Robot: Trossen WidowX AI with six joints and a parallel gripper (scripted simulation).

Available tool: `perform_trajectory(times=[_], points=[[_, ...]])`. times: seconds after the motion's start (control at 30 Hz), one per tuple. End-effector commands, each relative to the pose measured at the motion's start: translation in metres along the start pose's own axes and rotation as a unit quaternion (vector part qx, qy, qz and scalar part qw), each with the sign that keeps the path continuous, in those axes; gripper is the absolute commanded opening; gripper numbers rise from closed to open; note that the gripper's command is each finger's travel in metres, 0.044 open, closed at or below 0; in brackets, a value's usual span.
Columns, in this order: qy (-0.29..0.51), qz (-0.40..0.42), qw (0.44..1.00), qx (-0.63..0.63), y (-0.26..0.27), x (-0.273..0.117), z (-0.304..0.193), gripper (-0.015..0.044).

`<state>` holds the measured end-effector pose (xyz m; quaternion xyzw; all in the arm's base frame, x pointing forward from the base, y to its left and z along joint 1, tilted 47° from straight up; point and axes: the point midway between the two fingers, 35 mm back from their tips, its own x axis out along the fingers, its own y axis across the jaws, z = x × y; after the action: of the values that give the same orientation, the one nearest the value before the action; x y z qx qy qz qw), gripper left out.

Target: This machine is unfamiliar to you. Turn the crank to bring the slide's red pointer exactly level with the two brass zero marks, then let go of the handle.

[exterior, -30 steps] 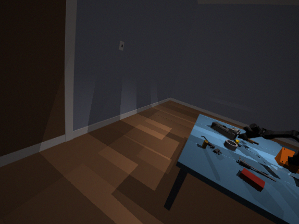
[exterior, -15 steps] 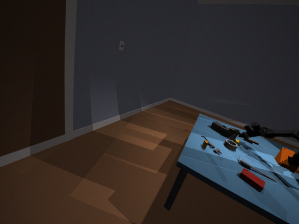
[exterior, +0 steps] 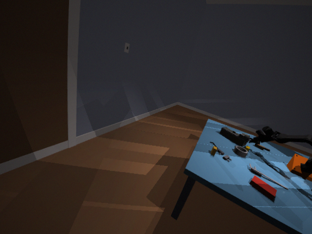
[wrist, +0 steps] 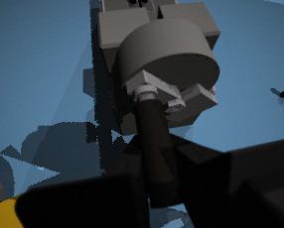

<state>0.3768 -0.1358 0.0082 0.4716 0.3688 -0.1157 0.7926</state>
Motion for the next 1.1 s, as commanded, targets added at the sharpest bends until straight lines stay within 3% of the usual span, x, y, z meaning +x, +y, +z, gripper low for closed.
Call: perform_trajectory(times=[0.0, 1.07], points=[[-0.004, -0.003, 1.000, 0.006, -0.007, -0.005, 0.005, 0.0000], [-0.004, -0.003, 1.000, 0.006, -0.019, -0.006, 0.005, 0.0000]])
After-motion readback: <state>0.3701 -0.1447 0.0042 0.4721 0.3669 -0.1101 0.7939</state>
